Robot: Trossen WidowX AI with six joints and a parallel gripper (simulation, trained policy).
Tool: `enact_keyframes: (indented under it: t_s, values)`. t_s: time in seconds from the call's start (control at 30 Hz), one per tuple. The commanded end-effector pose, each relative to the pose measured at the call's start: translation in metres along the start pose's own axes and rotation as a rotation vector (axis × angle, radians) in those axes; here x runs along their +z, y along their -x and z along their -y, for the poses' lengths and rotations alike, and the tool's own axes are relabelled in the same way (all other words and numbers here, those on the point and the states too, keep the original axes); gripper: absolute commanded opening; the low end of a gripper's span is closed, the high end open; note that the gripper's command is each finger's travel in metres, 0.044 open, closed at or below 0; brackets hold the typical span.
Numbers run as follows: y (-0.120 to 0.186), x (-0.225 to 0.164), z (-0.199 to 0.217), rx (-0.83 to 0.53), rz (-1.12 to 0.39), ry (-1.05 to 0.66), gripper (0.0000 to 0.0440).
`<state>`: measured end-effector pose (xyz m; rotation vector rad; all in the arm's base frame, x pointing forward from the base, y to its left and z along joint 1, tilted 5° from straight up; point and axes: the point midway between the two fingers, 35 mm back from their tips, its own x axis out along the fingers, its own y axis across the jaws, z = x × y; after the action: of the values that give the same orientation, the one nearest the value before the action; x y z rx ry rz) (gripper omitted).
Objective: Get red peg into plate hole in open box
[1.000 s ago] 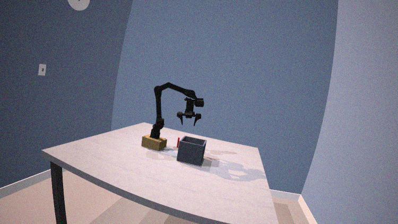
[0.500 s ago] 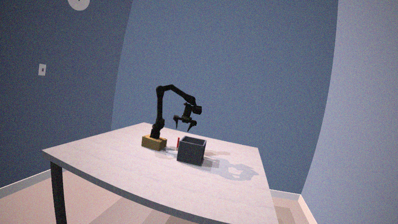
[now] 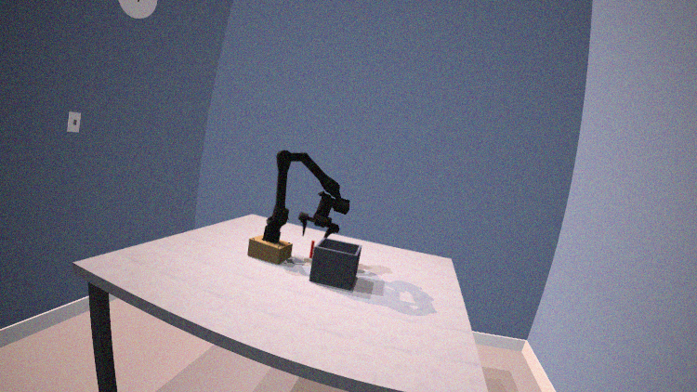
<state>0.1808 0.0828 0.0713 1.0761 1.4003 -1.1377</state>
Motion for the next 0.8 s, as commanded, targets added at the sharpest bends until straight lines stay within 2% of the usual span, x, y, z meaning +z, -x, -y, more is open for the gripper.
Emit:
enact_keyframes:
  t_s: [0.0, 0.2, 0.3, 0.4, 0.77]
  values:
    - [-0.015, 0.005, 0.002, -0.008, 0.018, -0.007, 0.0438]
    - [-0.031, 0.010, 0.001, 0.001, 0.034, -0.023, 0.0420]
    - [-0.038, 0.011, -0.001, 0.007, 0.037, -0.025, 0.0393]
    - [-0.044, 0.010, -0.003, 0.014, 0.035, -0.018, 0.0333]
    - [-0.059, 0.005, -0.015, 0.028, 0.017, 0.035, 0.0055]
